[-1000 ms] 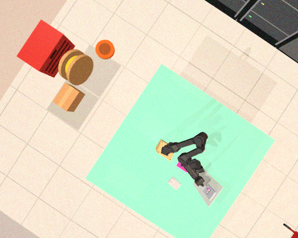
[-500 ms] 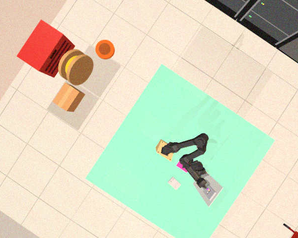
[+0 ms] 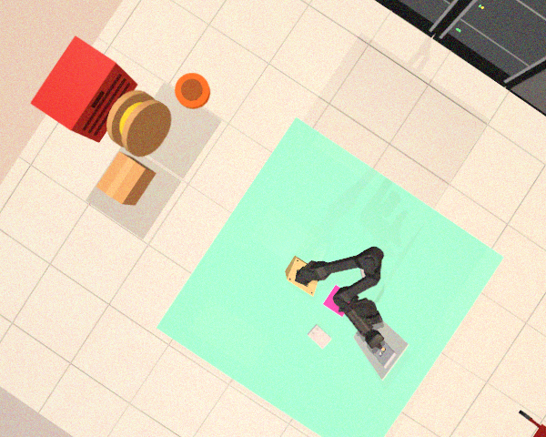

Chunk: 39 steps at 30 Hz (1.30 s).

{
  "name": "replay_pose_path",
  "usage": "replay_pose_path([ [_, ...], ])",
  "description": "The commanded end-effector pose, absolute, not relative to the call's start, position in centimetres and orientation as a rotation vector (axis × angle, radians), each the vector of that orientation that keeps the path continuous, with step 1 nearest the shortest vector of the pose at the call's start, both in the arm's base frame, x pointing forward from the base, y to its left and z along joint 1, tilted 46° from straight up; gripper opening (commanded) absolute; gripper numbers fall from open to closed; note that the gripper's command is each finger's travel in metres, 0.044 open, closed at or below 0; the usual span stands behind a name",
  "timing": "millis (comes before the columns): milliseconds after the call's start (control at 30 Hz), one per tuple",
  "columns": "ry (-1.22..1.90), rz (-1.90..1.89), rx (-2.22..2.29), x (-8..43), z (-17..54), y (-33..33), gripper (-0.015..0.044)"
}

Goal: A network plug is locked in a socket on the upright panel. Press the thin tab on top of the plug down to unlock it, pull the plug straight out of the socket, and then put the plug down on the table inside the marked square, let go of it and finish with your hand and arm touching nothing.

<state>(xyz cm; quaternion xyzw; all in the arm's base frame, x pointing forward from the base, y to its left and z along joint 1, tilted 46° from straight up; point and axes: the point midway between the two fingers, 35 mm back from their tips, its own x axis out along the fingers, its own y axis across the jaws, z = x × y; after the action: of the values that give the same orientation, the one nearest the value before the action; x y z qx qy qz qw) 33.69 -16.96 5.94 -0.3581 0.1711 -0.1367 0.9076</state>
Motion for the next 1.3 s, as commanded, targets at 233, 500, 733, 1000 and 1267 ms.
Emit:
replay_pose_path([
  [233,0.359,-0.286,-0.734,35.27,5.73,-17.28,0.0156],
  [500,0.359,-0.286,-0.734,35.3,5.73,-17.28,0.0051],
  [733,0.359,-0.286,-0.734,35.3,5.73,-17.28,0.0004],
  [1000,0.359,-0.286,-0.734,35.12,5.76,-17.22,0.0],
  [1267,0.359,-0.285,-0.734,34.65,5.79,-17.09,0.0],
])
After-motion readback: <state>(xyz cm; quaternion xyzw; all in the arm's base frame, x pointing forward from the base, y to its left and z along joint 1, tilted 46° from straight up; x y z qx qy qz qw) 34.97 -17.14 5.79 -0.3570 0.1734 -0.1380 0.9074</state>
